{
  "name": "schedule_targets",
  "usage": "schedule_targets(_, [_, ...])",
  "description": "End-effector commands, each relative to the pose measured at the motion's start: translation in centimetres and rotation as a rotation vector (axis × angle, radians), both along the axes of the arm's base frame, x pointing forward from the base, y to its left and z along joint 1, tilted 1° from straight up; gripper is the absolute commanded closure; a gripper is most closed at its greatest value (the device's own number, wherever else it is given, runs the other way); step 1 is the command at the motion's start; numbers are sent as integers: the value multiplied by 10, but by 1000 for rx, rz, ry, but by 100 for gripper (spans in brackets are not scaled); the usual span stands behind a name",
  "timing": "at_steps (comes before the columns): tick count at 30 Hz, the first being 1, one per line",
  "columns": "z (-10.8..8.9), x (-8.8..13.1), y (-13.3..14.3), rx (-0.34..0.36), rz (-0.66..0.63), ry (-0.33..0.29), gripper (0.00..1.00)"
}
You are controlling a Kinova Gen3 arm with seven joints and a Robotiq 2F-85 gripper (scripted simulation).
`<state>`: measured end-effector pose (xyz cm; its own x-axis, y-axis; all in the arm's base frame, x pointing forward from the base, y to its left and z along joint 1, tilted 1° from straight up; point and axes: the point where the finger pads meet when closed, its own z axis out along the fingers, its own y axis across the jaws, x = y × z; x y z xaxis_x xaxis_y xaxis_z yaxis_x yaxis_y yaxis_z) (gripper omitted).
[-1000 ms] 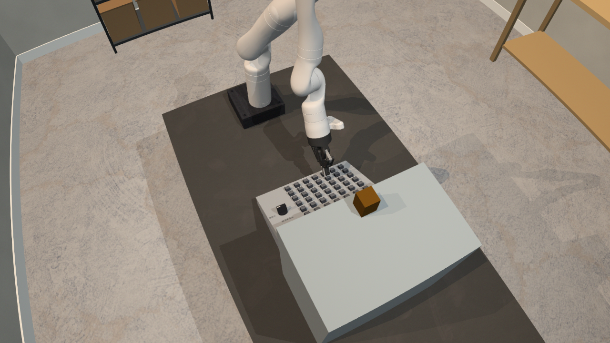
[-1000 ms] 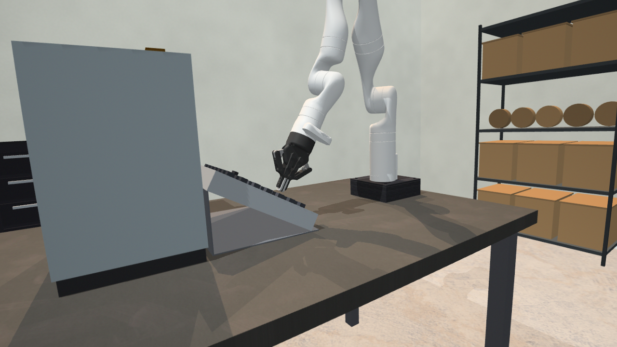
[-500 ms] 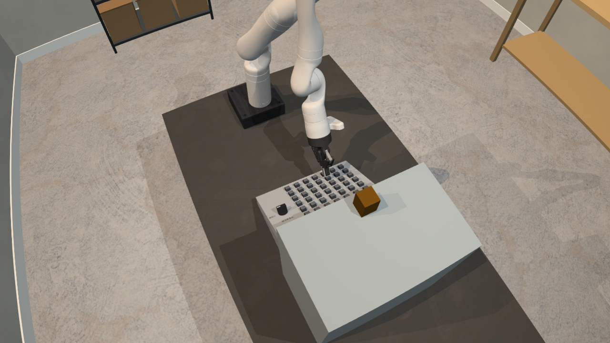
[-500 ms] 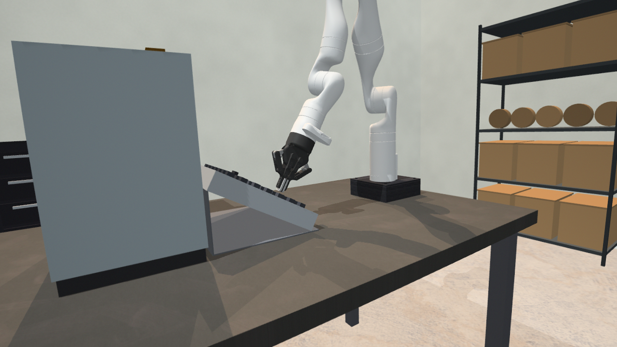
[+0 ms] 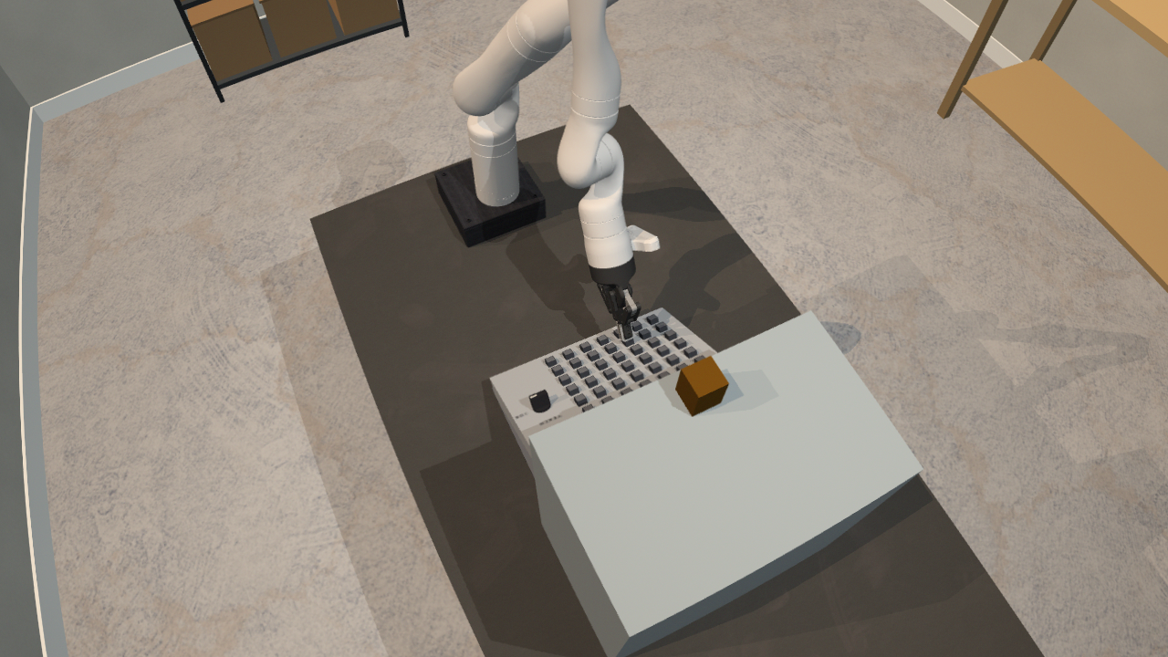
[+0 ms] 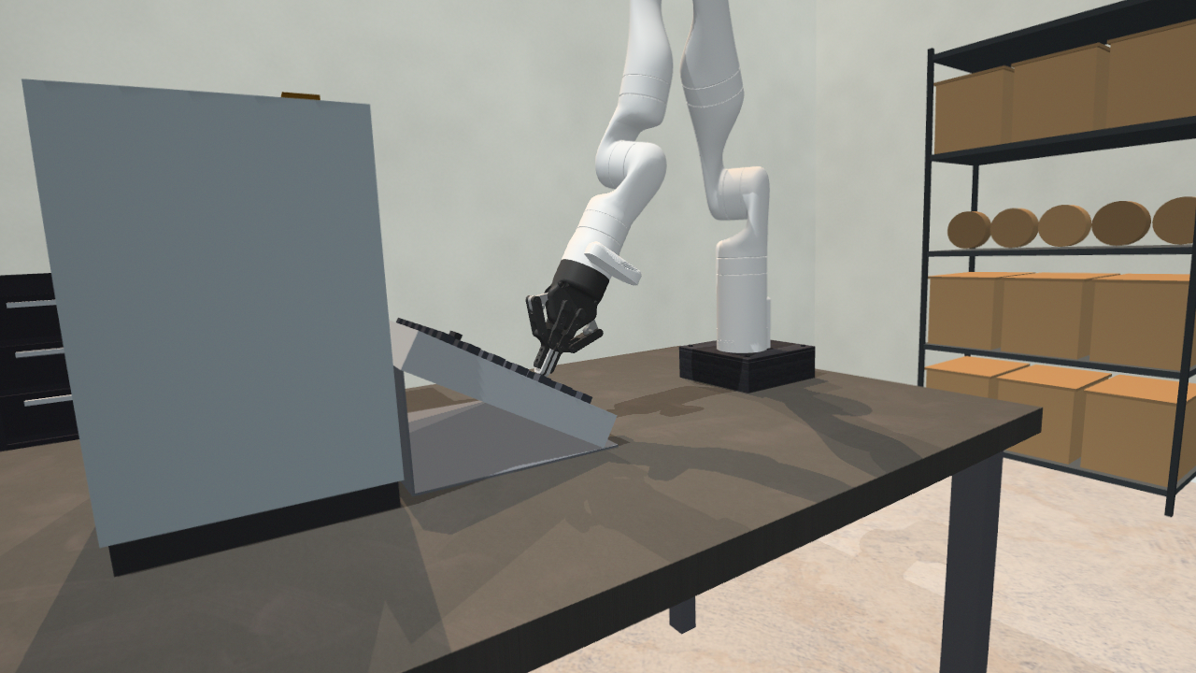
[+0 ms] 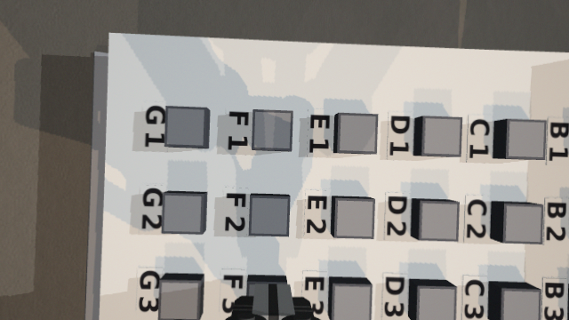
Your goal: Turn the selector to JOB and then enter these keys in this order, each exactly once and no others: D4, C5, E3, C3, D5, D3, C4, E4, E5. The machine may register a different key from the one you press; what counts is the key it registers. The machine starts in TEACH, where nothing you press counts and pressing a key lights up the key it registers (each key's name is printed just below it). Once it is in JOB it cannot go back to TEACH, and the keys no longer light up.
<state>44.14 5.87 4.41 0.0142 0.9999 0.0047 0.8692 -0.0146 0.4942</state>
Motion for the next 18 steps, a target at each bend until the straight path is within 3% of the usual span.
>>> schedule_targets(1, [-1, 3, 2, 9, -8, -5, 90])
schedule_targets(18, [-4, 5, 2, 9, -8, -5, 90])
